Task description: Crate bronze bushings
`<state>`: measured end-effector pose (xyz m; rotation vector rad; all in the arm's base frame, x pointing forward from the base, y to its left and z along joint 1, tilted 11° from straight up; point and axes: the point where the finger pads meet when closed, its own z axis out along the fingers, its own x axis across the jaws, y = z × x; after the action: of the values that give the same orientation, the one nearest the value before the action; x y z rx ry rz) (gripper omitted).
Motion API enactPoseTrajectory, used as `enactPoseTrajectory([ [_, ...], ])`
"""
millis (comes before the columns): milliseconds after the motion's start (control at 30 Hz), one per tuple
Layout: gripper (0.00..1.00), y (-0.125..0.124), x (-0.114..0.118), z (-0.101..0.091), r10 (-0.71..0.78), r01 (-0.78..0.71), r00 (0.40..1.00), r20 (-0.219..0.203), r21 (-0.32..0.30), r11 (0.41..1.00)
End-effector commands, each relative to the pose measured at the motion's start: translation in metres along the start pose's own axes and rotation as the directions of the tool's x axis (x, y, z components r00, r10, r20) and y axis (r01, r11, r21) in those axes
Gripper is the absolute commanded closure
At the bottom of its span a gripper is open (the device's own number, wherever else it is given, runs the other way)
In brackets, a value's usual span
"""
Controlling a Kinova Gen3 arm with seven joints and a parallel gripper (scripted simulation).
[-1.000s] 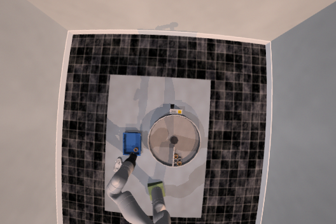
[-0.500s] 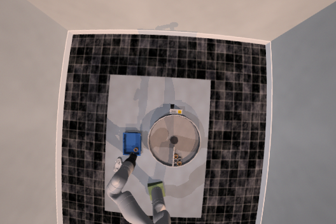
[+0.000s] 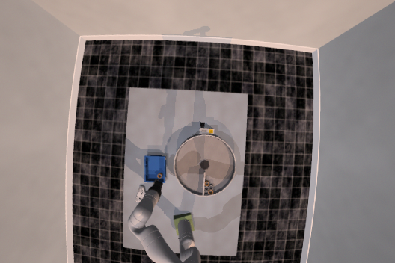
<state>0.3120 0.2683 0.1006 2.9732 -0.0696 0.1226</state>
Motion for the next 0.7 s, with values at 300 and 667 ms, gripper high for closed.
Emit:
enactPoseTrajectory([
  [300, 0.6, 0.045, 0.012, -0.001, 0.025, -0.025, 1.0, -0.004, -0.004, 1.0],
  [667, 0.6, 0.1, 0.023, 0.002, 0.024, -0.024, 1.0, -0.003, -0.005, 1.0],
])
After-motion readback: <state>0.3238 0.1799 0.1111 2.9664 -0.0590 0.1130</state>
